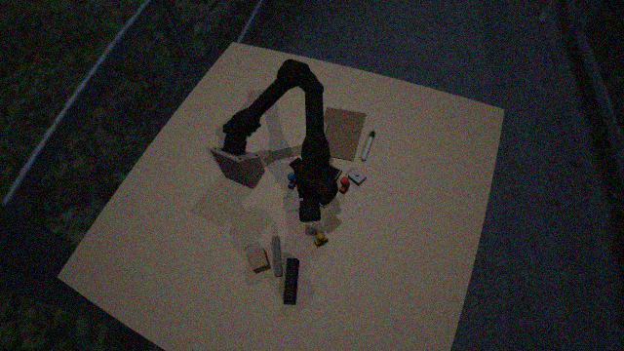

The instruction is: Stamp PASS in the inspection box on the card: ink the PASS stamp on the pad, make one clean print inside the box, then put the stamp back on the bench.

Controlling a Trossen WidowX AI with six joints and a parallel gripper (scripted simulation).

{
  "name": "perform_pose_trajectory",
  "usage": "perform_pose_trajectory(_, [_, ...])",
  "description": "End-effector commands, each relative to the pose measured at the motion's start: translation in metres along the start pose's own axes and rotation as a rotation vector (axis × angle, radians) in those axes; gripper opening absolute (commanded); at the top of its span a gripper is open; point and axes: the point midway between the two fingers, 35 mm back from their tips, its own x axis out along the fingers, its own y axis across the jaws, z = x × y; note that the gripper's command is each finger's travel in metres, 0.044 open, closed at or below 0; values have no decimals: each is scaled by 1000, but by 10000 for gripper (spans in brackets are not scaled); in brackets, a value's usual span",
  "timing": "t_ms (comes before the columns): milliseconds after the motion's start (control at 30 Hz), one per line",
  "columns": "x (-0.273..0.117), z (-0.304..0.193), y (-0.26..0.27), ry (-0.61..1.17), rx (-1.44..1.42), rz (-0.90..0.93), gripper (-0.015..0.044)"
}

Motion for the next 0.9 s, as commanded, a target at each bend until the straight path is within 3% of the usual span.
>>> perform_pose_trajectory(0, [-10, 3, -3, -1, -11, -10, 0])
perform_pose_trajectory(867, [-52, 2, -2, -1, -11, -10, 0])
